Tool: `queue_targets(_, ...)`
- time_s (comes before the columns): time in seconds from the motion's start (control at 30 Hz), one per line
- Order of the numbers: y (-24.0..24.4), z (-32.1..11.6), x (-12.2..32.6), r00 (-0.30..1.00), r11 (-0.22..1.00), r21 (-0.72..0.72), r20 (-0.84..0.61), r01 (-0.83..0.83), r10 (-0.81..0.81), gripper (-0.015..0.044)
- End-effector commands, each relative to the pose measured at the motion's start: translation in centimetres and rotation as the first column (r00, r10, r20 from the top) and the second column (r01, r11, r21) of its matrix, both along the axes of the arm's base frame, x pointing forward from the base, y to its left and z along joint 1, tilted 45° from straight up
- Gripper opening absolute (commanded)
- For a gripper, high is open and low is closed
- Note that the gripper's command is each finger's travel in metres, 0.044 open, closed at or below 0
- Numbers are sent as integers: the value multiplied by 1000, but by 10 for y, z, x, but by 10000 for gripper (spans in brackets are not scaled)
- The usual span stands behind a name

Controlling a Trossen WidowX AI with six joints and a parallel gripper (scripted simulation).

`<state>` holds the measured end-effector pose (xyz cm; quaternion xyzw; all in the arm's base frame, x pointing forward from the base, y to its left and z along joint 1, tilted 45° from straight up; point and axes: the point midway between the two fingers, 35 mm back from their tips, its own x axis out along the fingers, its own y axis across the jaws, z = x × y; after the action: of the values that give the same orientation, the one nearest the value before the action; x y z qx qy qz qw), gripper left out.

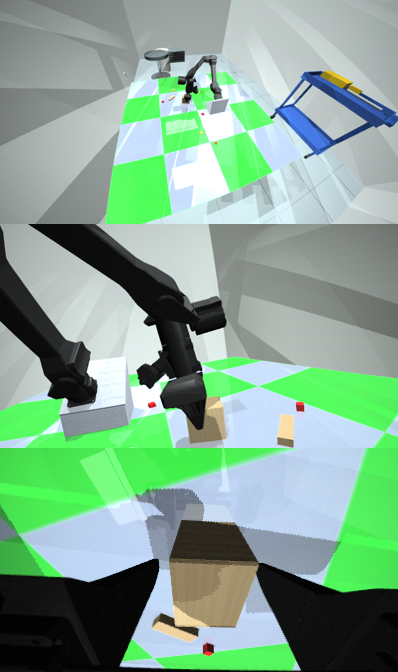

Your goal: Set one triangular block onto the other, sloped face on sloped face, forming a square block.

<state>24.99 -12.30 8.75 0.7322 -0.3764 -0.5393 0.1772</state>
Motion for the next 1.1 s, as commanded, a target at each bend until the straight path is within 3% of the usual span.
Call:
queue_targets(0.0, 0, 0, 0, 1000, 1000, 0, 0, 0, 0, 440)
queue_targets(0.23, 14, 9, 1, 1000, 1000, 11, -1, 0, 0, 440)
queue_targets(0.47, 81, 69, -14, 1000, 1000, 7, -4, 0, 0, 440)
queue_targets(1.07, 79, 65, -11, 1000, 1000, 16, -4, -8, 9, 440)
